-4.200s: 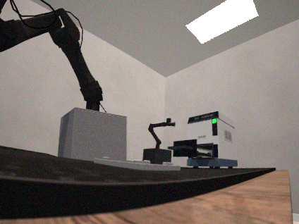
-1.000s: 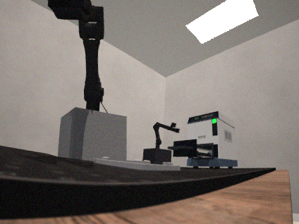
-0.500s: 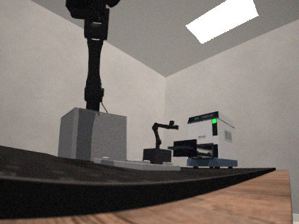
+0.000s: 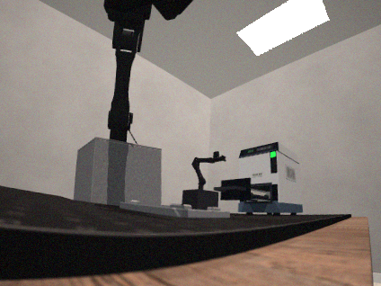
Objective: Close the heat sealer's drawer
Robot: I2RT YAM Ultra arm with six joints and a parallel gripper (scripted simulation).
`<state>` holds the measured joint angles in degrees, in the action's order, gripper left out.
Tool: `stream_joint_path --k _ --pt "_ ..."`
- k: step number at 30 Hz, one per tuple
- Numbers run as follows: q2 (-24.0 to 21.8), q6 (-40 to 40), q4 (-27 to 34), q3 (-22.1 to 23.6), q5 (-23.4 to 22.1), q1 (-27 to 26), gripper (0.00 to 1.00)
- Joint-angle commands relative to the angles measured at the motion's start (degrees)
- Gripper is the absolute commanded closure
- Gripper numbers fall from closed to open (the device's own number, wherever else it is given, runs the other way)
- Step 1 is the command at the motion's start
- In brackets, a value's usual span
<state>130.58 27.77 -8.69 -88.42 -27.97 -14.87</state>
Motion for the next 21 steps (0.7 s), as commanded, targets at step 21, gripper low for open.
stream_joint_path --k 21 --pt "-5.5 -4.0 9.9 -1.6 3.3 8.4 0.55"
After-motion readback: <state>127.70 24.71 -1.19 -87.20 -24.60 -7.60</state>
